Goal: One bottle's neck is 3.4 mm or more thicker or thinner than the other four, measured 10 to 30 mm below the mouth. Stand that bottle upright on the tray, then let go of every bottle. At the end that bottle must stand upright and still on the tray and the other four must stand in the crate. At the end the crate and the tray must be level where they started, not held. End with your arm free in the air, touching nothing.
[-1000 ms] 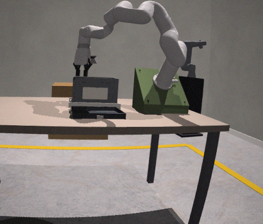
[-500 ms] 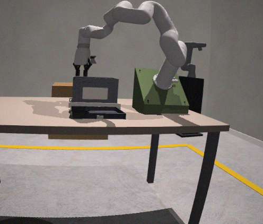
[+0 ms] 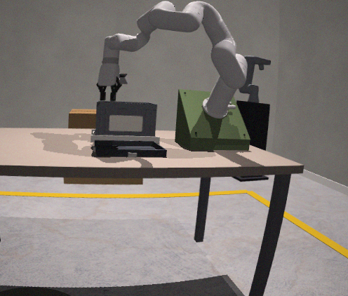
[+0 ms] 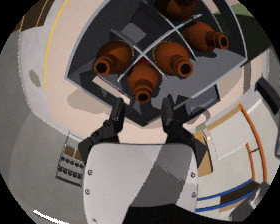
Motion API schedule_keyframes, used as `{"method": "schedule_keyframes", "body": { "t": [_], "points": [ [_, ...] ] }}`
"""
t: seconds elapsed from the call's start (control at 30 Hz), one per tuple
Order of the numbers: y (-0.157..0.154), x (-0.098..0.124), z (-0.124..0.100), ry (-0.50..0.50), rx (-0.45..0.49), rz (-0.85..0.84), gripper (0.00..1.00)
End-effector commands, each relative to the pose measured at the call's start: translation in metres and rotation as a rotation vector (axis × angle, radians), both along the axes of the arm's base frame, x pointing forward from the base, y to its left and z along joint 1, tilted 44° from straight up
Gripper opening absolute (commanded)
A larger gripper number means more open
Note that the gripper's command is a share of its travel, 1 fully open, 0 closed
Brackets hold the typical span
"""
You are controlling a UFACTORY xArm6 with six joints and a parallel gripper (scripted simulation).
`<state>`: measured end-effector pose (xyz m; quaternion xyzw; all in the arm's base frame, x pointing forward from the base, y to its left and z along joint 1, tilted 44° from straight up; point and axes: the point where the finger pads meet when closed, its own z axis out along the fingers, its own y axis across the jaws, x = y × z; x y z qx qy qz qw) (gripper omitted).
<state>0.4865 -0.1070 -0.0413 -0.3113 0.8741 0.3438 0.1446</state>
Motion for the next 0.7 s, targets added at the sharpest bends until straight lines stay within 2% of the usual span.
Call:
{"method": "schedule_keyframes", "body": {
  "t": [0.0,0.67],
  "points": [
    [-0.0012,0.0011,0.0009,-0.003,-0.002,-0.002,0.65],
    [0.0069,0.0016,-0.0076,-0.003,-0.002,-0.002,0.65]
  ]
}}
